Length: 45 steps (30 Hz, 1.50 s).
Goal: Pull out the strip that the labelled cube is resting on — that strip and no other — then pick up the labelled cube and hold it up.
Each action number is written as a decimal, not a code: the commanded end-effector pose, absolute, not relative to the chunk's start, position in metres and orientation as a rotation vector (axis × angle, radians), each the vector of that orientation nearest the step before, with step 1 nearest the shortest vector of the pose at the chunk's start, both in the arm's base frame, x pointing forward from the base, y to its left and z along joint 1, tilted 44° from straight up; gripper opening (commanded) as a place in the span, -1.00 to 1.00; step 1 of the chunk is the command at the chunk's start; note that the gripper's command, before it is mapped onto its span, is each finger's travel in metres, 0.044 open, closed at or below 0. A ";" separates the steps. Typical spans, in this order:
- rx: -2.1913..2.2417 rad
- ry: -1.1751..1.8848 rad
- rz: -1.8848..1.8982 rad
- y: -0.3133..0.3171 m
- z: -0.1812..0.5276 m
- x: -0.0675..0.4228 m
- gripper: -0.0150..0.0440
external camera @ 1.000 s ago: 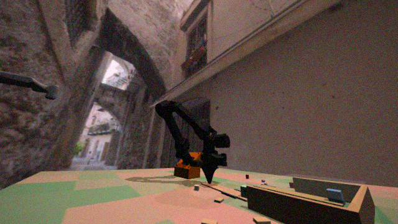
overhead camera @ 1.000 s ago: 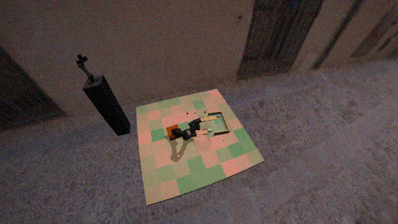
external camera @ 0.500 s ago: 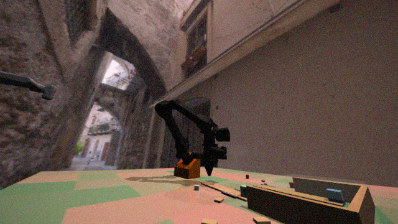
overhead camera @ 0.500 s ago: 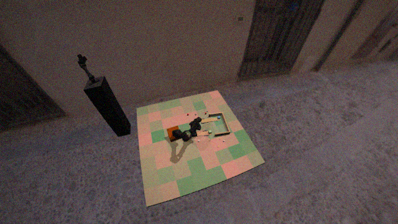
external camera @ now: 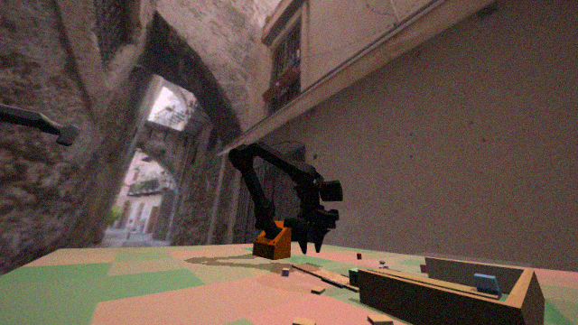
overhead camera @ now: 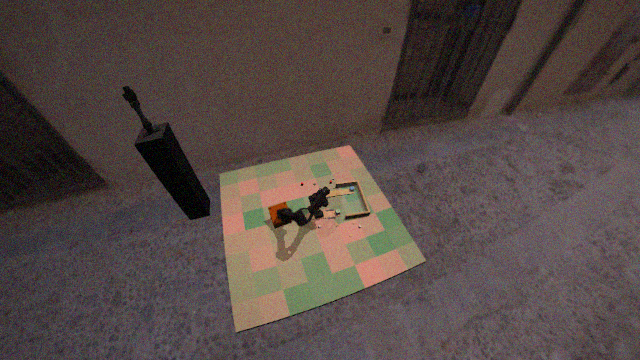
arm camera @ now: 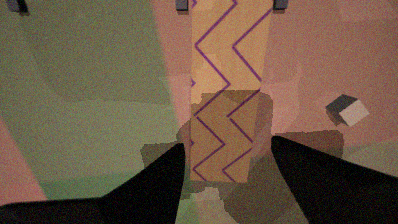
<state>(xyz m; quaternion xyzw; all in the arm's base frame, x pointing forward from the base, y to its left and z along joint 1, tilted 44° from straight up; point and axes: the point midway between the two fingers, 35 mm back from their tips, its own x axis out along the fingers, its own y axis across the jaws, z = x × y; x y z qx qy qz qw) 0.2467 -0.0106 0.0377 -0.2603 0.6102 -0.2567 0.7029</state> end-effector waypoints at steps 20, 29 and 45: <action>-0.591 1.358 -0.568 -0.006 0.061 0.322 1.00; -0.591 1.357 -0.569 -0.004 0.070 0.350 1.00; -0.590 1.353 -0.569 -0.005 0.088 0.401 1.00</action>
